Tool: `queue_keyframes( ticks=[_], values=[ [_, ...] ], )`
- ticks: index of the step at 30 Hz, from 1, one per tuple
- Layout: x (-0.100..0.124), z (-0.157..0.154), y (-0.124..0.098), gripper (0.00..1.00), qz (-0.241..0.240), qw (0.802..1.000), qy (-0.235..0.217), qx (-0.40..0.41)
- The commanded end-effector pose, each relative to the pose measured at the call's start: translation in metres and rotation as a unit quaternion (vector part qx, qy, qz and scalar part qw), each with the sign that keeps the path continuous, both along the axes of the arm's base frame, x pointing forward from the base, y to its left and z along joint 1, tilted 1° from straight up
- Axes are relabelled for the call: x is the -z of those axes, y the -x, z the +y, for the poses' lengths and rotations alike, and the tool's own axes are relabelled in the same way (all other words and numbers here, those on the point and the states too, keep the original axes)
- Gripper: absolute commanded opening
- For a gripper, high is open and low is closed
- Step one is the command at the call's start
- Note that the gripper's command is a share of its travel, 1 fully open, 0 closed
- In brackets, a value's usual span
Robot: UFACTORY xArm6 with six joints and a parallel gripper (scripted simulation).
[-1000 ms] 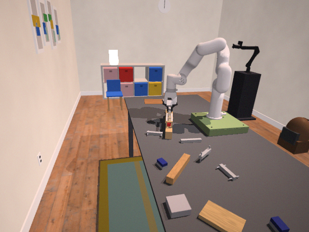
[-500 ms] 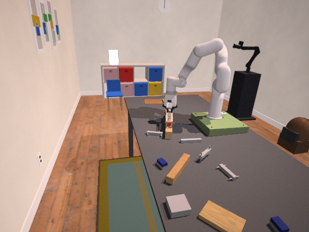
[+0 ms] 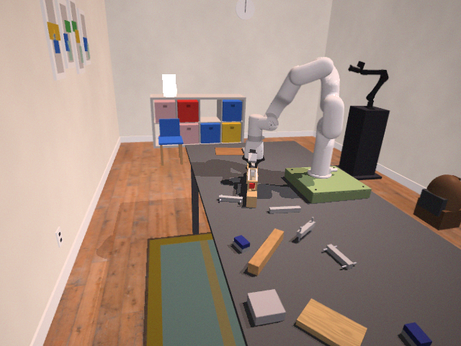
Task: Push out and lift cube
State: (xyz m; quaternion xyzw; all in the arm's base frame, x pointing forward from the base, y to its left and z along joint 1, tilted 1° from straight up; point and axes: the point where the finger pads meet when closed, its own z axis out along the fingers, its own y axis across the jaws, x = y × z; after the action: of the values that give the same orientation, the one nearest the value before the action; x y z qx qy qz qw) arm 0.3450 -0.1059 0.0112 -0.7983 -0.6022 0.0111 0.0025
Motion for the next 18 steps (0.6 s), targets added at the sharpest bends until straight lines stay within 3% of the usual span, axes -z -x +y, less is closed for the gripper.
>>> queue_keyframes(
  ticks=[1,18],
  values=[
    [-0.001,0.005,-0.003,0.00,-0.002,1.000,0.001,0.000],
    [0.000,0.044,-0.015,0.00,-0.002,1.000,0.001,0.000]
  ],
)
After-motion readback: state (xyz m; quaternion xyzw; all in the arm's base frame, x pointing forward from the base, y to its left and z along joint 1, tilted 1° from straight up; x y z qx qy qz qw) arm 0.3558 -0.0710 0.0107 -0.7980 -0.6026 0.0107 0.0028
